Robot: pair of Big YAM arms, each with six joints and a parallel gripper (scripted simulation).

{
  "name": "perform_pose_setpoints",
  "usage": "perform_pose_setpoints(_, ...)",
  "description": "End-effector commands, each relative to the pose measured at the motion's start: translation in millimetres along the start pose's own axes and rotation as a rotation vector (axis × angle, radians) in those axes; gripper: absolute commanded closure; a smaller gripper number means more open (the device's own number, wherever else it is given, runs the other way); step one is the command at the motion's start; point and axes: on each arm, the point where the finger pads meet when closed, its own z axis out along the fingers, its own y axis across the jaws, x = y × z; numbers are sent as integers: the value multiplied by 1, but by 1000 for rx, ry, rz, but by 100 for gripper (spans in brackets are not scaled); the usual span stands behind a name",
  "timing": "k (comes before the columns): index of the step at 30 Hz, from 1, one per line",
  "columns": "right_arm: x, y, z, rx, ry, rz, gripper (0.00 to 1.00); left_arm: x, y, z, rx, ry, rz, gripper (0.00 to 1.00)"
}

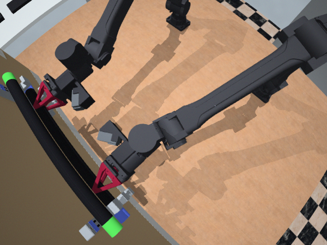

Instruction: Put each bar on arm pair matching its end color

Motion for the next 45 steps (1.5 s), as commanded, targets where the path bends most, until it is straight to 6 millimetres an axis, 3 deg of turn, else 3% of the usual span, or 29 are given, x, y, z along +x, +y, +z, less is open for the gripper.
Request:
perform_pose_setpoints(1,7,-26,10,44,11,31,100,5,28,8,-42,9,-26,100)
perform_pose_setpoints(45,7,-26,-3,44,11,31,100,5,28,-5,-42,9,-26,100)
